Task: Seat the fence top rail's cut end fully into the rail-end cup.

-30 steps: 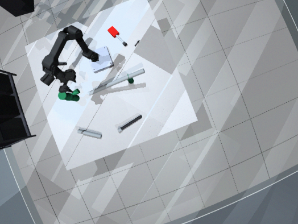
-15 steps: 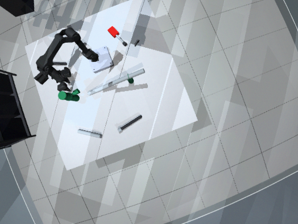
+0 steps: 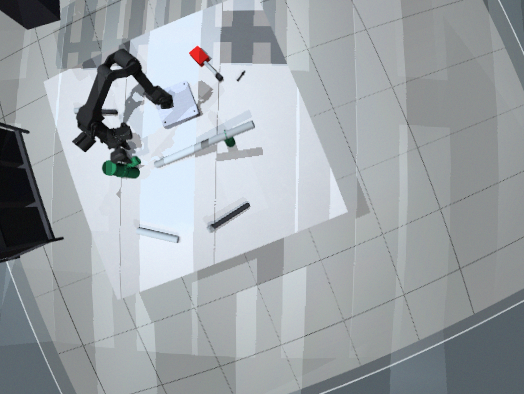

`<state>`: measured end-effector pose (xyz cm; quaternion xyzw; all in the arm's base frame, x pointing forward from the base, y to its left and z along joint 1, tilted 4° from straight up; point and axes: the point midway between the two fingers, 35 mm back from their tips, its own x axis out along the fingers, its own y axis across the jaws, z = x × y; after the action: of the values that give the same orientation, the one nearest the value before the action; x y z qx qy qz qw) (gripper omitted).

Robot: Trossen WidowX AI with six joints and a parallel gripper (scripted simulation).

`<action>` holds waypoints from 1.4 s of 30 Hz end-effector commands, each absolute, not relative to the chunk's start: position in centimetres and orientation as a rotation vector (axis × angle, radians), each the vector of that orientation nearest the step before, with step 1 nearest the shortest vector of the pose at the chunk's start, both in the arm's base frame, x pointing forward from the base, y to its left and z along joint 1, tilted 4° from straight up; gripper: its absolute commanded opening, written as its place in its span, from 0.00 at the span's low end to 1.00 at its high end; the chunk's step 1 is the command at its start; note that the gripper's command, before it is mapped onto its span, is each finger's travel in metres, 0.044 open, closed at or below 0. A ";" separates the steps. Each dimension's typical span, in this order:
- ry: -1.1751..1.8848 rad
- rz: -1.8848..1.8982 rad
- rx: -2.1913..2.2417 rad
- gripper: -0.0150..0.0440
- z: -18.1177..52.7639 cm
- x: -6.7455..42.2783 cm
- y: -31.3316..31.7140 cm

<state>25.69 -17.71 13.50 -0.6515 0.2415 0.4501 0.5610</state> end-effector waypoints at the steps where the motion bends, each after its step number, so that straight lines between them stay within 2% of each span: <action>1: 0.564 1.062 -1.534 1.00 12.9 25.8 -17.5; 42: 0.560 1.060 -1.534 1.00 7.3 29.0 -16.2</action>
<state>28.93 -16.48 8.10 -0.6565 0.2346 0.4457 0.5615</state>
